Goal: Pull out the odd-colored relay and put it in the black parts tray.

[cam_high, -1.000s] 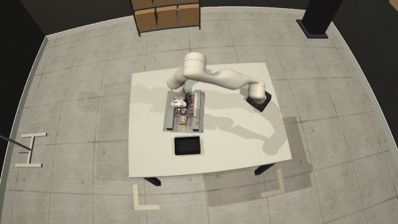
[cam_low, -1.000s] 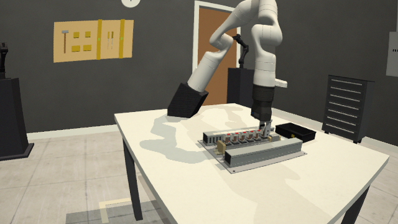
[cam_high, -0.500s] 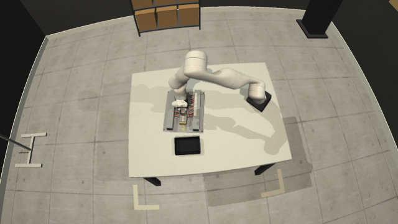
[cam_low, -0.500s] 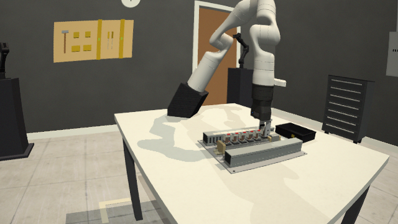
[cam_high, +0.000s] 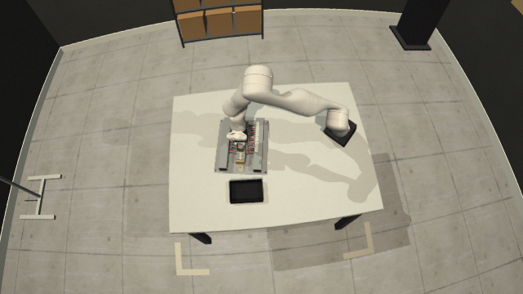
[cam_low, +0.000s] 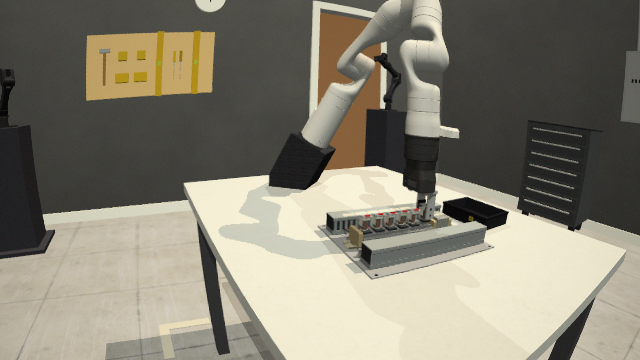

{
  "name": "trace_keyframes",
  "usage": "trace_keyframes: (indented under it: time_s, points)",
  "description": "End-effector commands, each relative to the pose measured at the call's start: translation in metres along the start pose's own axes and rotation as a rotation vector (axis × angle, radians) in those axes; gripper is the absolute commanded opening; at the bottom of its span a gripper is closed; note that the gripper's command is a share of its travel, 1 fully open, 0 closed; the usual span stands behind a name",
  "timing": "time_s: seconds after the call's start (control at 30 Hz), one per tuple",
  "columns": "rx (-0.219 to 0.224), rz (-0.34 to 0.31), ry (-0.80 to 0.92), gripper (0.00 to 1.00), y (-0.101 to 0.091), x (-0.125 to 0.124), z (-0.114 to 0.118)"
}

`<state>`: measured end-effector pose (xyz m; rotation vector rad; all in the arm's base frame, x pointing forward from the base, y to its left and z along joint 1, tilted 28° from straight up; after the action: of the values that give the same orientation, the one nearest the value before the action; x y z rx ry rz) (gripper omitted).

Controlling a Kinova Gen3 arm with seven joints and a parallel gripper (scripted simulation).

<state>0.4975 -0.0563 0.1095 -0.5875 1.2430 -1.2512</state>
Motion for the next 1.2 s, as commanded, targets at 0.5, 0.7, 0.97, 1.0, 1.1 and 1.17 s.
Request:
trace_keyframes:
  time_s: [0.5, 0.7, 0.97, 1.0, 1.1, 1.17]
  points:
    - [0.002, -0.001, 0.0, 0.0, -0.006, 0.0, 0.001]
    - [0.002, -0.001, 0.0, 0.0, -0.013, 0.0, 0.0]
    - [0.002, -0.001, 0.0, 0.0, -0.022, 0.0, 0.0]
    - [0.002, -0.001, 0.0, 0.0, -0.024, 0.0, 0.0]
    - [0.002, -0.001, 0.0, 0.0, -0.029, 0.0, 0.0]
    - [0.002, -0.001, 0.0, 0.0, -0.032, 0.0, 0.0]
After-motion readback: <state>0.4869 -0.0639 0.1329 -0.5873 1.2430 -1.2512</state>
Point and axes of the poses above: the point where the finger pads meet when closed, its own y axis out along the fingers, its own z axis across the jaws, x = y × z, the point moved 1 cm from there along -y, back along the fingers, and after that the axes turned 2 degrees about -y, right-handed, at the moved point
